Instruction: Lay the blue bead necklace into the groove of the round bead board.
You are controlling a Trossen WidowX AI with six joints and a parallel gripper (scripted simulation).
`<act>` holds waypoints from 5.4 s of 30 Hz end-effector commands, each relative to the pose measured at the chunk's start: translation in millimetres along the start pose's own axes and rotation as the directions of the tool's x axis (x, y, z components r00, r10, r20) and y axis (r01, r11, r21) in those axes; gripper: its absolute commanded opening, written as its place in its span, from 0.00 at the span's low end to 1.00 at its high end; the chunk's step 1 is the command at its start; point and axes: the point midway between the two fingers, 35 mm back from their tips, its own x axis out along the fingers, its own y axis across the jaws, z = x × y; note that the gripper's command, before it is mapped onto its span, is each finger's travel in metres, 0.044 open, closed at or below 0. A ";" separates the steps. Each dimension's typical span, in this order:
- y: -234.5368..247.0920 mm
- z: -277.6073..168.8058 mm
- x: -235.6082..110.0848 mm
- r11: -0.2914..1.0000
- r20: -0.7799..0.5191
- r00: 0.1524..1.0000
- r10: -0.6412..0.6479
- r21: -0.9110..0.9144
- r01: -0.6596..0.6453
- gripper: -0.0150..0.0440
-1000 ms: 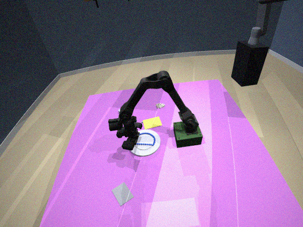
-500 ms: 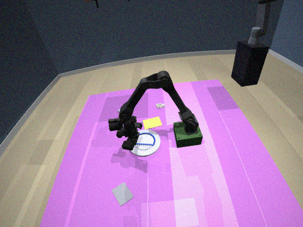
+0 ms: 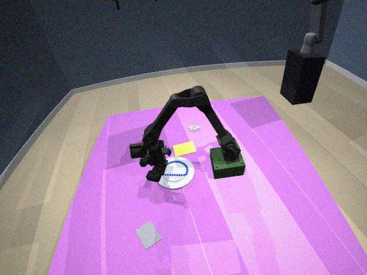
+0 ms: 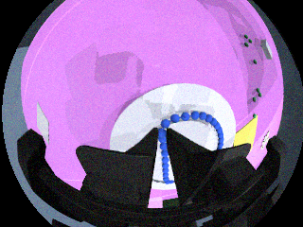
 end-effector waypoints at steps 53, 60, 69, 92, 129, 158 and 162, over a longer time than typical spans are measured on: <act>5.4 2.2 1.0 1.000 -0.004 1.000 -0.002 0.001 0.002 1.00; -3.9 -35.9 -15.9 0.954 -0.007 1.000 -0.002 -0.301 0.000 0.69; -23.8 -102.1 -29.6 0.686 -0.013 1.000 -0.004 -0.728 -0.007 0.46; -25.9 -110.2 -16.8 0.630 -0.005 1.000 0.002 -0.776 -0.005 0.46; -26.7 -111.9 7.6 0.629 -0.008 1.000 0.000 -0.777 -0.006 0.25; -27.5 -113.2 -0.5 0.625 -0.014 1.000 -0.004 -0.780 -0.008 0.25; -27.4 -114.0 1.7 0.625 -0.014 1.000 -0.004 -0.780 -0.008 0.25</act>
